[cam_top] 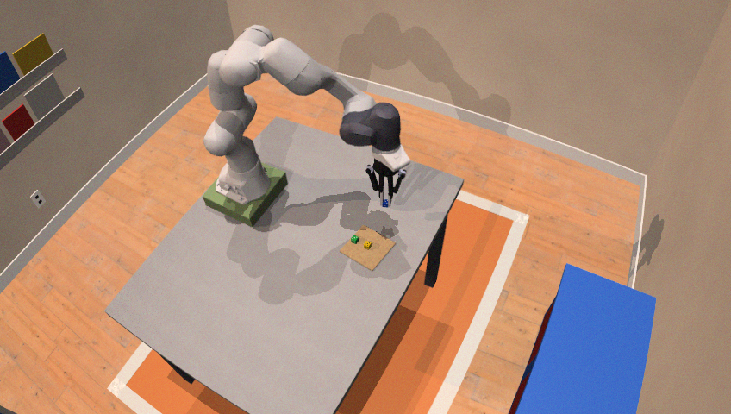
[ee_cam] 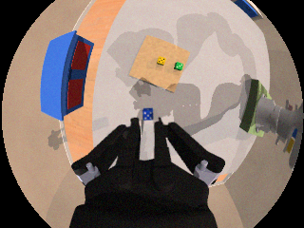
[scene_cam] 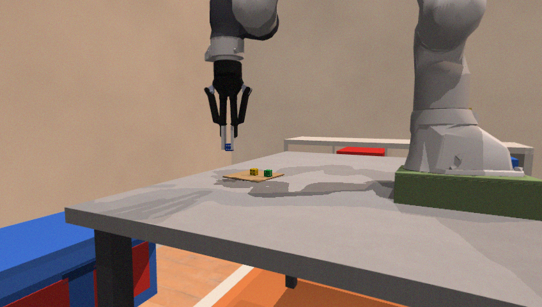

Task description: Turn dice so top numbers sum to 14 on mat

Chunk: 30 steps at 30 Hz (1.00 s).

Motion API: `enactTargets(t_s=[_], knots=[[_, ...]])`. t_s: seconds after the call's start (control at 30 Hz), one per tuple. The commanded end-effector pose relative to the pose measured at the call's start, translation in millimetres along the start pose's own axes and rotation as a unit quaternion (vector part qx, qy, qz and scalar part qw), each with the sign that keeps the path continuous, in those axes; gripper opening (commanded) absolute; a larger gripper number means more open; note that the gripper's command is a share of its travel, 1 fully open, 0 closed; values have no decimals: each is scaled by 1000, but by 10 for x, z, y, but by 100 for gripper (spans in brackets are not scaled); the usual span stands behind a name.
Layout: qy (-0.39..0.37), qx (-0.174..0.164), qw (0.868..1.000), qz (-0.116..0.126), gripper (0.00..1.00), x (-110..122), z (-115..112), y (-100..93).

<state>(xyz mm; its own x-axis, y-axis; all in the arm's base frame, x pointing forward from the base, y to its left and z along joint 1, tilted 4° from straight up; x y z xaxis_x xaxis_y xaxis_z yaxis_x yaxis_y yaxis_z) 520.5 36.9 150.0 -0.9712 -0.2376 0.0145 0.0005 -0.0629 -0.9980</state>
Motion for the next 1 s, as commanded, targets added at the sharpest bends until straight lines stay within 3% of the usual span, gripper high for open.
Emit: enactTargets(t_s=[0.0, 0.43, 0.8, 0.97], knots=[[87, 7, 996, 1, 9, -21, -14, 3], [171, 7, 985, 2, 9, -33, -18, 17], [275, 7, 962, 3, 9, -47, -24, 35], [288, 7, 958, 3, 9, -49, -25, 38]])
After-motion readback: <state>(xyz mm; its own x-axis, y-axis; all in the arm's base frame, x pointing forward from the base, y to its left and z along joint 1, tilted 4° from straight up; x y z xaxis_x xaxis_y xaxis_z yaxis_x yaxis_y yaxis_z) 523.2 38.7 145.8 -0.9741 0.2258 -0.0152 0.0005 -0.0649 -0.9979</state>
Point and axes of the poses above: the point where the finger pads meet when closed, its own y axis out along the fingers, its own x axis across the jaws, z = x × y, the point moved 8 cm from there along -y, back along the fingers, and after that the axes turned 8 degrees about -y, right-handed, at the moved point
